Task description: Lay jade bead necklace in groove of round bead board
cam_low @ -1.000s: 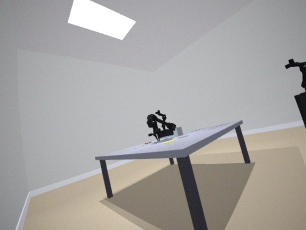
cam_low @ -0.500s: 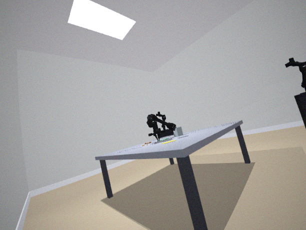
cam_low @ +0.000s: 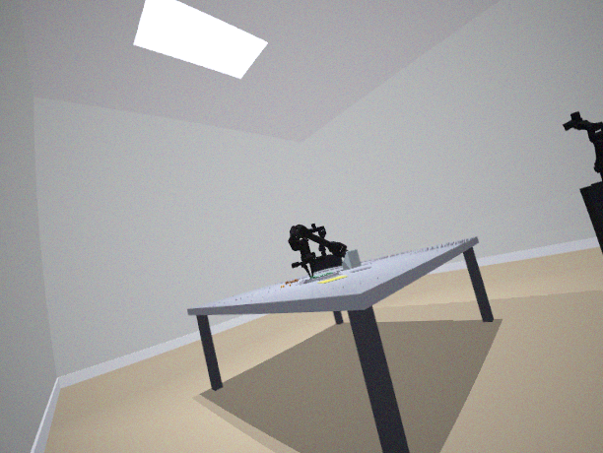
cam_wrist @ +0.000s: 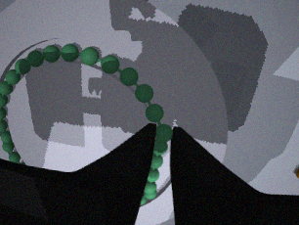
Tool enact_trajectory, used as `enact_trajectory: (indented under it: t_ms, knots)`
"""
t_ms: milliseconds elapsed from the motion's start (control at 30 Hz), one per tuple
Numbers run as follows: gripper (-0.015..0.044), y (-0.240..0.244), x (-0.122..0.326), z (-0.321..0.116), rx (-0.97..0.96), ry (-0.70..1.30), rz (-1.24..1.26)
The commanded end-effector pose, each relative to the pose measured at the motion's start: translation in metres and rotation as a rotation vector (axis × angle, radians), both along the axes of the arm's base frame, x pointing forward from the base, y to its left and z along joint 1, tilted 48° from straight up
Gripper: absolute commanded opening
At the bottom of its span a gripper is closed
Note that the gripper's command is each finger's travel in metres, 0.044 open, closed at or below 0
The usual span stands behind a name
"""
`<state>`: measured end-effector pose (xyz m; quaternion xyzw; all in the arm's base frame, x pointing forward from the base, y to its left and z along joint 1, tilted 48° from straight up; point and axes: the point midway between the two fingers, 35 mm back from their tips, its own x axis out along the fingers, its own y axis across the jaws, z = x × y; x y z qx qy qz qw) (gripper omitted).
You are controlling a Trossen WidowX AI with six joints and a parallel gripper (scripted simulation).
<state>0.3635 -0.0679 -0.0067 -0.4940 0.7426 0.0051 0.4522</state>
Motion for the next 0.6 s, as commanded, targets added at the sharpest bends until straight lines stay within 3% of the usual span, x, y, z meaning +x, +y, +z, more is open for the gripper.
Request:
enact_trajectory:
  t_ms: [0, 133, 567]
  knots:
    - [0.0000, -0.0012, 0.0018, -0.0003, -0.002, 0.000, 0.006]
    - [0.0000, -0.0050, 0.0013, -0.0038, -0.003, 0.000, 0.006]
    - [0.0341, -0.0022, 0.0019, -0.0012, 0.000, -0.004, 0.002]
